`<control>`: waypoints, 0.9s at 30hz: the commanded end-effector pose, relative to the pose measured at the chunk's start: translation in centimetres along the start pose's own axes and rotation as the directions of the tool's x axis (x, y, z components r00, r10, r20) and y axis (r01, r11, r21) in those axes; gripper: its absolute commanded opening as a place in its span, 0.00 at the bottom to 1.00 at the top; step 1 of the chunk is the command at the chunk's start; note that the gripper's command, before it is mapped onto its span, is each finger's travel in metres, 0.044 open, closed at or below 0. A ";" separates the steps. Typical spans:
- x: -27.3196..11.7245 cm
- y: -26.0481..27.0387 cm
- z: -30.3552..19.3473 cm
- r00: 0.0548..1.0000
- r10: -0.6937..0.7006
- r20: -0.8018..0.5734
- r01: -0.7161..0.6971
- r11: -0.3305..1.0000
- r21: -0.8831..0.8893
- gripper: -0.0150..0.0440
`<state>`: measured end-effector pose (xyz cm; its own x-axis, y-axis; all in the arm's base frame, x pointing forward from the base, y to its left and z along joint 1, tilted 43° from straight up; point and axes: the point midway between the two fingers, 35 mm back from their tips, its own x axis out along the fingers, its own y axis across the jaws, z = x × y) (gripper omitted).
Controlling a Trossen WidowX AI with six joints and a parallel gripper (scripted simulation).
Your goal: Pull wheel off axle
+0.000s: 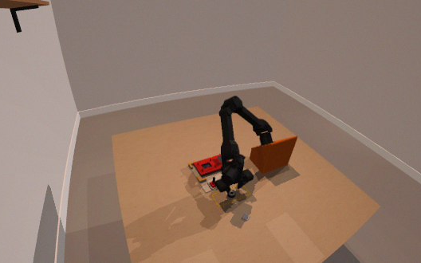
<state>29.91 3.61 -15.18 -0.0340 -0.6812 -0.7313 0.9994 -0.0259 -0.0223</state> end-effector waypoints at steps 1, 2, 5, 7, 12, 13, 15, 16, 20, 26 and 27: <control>-3.5 0.5 -0.2 1.000 0.026 -0.013 -0.026 1.000 0.009 0.76; -4.0 0.5 -0.2 1.000 0.027 -0.013 -0.026 1.000 0.009 0.76; -4.2 0.5 -0.2 1.000 0.027 -0.013 -0.027 1.000 0.008 0.76; -4.0 -0.1 -0.1 0.999 0.031 -0.010 -0.031 1.000 0.000 0.85; -6.7 -4.1 1.5 1.000 0.027 -0.015 -0.027 1.000 0.001 1.00; -7.2 -5.0 1.9 1.000 0.026 -0.015 -0.026 1.000 0.002 1.00; -8.0 -6.8 2.7 1.000 0.024 -0.014 -0.024 1.000 0.003 1.00; -8.2 -7.5 3.0 1.000 0.023 -0.014 -0.023 1.000 0.004 1.00; -8.4 -8.1 3.3 1.000 0.022 -0.013 -0.022 1.000 0.004 1.00; -8.4 -8.1 3.3 1.000 0.022 -0.013 -0.022 1.000 0.004 1.00; -8.4 -8.1 3.3 1.000 0.022 -0.013 -0.022 1.000 0.004 1.00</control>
<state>22.38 7.30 -6.66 -0.0060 -0.6713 -0.7412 1.0000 -0.0095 0.0006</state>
